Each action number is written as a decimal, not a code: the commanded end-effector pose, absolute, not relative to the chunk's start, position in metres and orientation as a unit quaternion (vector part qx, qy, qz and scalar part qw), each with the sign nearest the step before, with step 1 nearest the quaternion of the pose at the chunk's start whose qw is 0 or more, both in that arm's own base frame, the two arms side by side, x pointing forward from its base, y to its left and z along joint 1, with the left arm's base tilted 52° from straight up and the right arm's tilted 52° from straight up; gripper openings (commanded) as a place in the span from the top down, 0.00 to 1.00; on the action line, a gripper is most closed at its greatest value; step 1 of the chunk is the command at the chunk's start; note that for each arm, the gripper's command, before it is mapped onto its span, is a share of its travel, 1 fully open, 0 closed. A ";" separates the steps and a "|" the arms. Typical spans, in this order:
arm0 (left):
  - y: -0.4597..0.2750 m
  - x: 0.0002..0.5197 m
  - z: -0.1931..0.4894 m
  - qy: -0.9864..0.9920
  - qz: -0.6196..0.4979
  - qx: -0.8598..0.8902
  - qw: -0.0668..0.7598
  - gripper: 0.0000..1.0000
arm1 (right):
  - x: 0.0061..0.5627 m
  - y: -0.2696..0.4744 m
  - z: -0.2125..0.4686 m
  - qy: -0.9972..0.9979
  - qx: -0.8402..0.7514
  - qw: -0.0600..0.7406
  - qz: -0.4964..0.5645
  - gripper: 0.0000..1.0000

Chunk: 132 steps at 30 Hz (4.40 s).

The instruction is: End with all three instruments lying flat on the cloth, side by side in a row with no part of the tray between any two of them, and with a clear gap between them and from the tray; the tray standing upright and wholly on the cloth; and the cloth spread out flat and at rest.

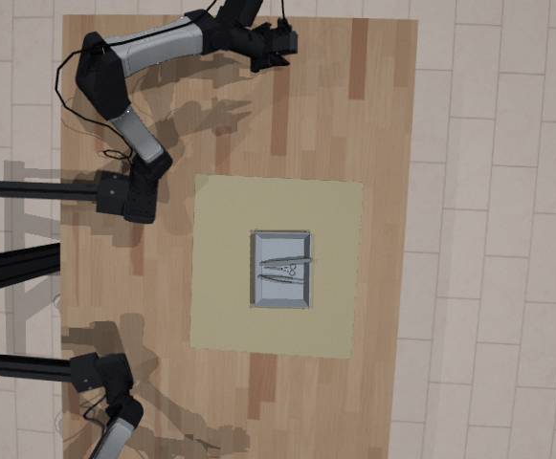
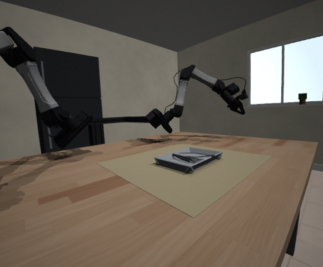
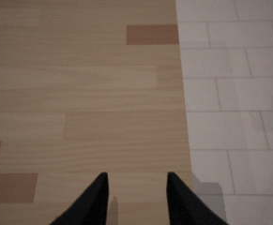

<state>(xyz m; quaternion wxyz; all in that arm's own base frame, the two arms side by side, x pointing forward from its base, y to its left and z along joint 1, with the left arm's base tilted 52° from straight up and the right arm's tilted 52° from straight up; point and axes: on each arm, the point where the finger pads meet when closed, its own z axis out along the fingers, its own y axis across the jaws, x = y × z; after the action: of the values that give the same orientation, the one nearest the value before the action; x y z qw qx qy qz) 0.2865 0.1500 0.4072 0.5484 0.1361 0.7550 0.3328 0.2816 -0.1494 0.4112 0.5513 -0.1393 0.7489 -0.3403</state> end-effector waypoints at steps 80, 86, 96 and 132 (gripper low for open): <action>-0.132 0.470 0.062 0.918 0.319 0.022 0.234 0.69 | 0.280 -0.146 0.417 0.743 -0.142 0.556 -0.343 0.67; -0.165 0.458 0.033 0.901 0.356 0.039 0.243 0.69 | 0.280 -0.146 0.417 0.743 -0.142 0.556 -0.343 0.67; -0.203 0.444 -0.010 0.872 0.399 0.067 0.275 0.69 | 0.280 -0.146 0.417 0.743 -0.142 0.556 -0.343 0.67; -0.237 0.419 -0.066 0.829 0.436 0.110 0.332 0.69 | 0.280 -0.146 0.417 0.743 -0.142 0.556 -0.343 0.67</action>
<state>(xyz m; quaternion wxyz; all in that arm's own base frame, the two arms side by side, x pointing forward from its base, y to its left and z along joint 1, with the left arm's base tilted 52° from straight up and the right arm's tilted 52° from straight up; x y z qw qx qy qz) 0.4168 -0.2220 -0.0832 0.3078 0.1133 0.8312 0.4490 0.2816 -0.1494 0.4112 0.5513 -0.1393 0.7489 -0.3403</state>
